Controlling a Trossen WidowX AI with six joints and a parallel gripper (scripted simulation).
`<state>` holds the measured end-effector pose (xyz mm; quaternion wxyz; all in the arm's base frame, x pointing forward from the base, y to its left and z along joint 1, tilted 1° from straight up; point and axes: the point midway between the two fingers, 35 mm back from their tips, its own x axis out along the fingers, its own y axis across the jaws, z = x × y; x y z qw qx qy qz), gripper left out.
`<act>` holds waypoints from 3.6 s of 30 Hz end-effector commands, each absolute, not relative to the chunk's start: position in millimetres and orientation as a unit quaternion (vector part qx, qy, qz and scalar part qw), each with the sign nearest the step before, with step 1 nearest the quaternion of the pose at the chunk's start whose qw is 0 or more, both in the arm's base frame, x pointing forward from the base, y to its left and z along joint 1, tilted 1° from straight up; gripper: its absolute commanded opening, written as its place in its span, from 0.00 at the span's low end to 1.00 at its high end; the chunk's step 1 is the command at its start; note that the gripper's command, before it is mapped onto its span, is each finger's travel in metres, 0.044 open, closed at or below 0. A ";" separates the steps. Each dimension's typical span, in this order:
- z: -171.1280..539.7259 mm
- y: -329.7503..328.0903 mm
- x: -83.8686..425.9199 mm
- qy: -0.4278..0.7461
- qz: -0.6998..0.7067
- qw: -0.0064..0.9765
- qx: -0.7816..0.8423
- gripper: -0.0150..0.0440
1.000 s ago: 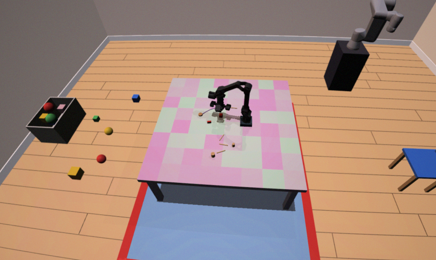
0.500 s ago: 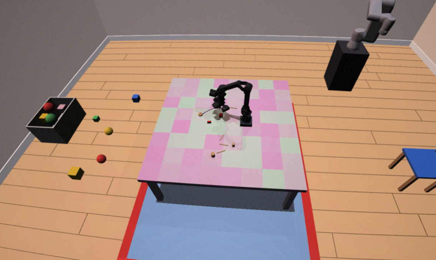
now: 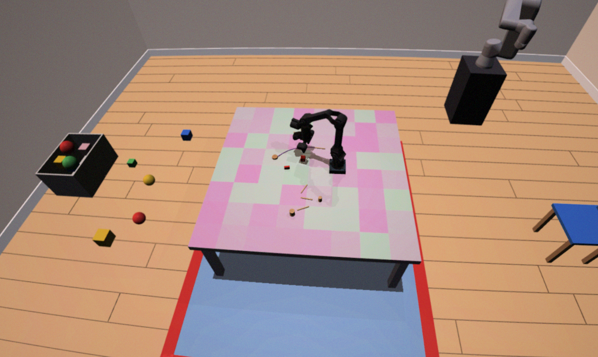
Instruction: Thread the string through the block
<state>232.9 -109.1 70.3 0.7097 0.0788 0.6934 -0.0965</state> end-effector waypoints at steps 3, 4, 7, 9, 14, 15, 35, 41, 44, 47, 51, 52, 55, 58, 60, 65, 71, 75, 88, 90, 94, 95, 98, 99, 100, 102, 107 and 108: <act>68.6 -141.5 208.9 0.541 -0.449 0.558 0.440 1.00; 68.6 -143.1 207.7 0.527 -0.466 0.544 0.457 1.00; 68.6 -147.8 204.0 0.482 -0.512 0.500 0.505 1.00; 68.7 -150.8 201.5 0.450 -0.541 0.468 0.535 1.00; 68.7 -159.4 194.1 0.359 -0.605 0.378 0.601 1.00; 68.8 -160.8 192.8 0.341 -0.616 0.360 0.612 1.00; 68.9 -183.6 168.9 -0.038 -0.704 -0.019 0.709 1.00; 68.9 -183.6 168.9 -0.038 -0.704 -0.019 0.709 1.00; 68.9 -183.6 168.9 -0.038 -0.704 -0.019 0.709 1.00; 68.9 -183.6 168.9 -0.038 -0.704 -0.019 0.709 1.00; 68.9 -183.6 168.9 -0.038 -0.704 -0.019 0.709 1.00; 68.9 -183.6 168.9 -0.038 -0.704 -0.019 0.709 1.00; 68.9 -183.6 168.9 -0.038 -0.704 -0.019 0.709 0.87; 68.9 -183.6 168.9 -0.038 -0.704 -0.019 0.709 0.73; 68.9 -183.6 168.9 -0.038 -0.704 -0.019 0.709 0.64; 68.9 -183.6 168.9 -0.038 -0.704 -0.019 0.709 0.46; 68.9 -183.6 168.9 -0.038 -0.704 -0.019 0.709 0.46; 68.1 -183.7 169.0 -0.038 -0.704 -0.019 0.709 0.46; 48.5 -185.4 170.2 -0.038 -0.704 -0.019 0.709 0.46; 45.2 -185.5 170.3 -0.038 -0.704 -0.019 0.709 0.46; 38.6 -185.8 170.4 -0.038 -0.704 -0.019 0.709 0.46; 36.9 -185.8 170.4 -0.038 -0.704 -0.019 0.709 0.46; 32.0 -185.8 170.3 -0.038 -0.704 -0.019 0.709 0.46; 30.4 -185.8 170.3 -0.038 -0.704 -0.019 0.709 0.46; 28.7 -185.8 170.3 -0.038 -0.704 -0.019 0.709 0.46; 25.5 -185.8 170.2 -0.038 -0.704 -0.019 0.709 0.46; 17.4 -185.5 169.8 -0.038 -0.704 -0.019 0.709 0.46; 15.8 -185.4 169.7 -0.038 -0.704 -0.019 0.709 0.46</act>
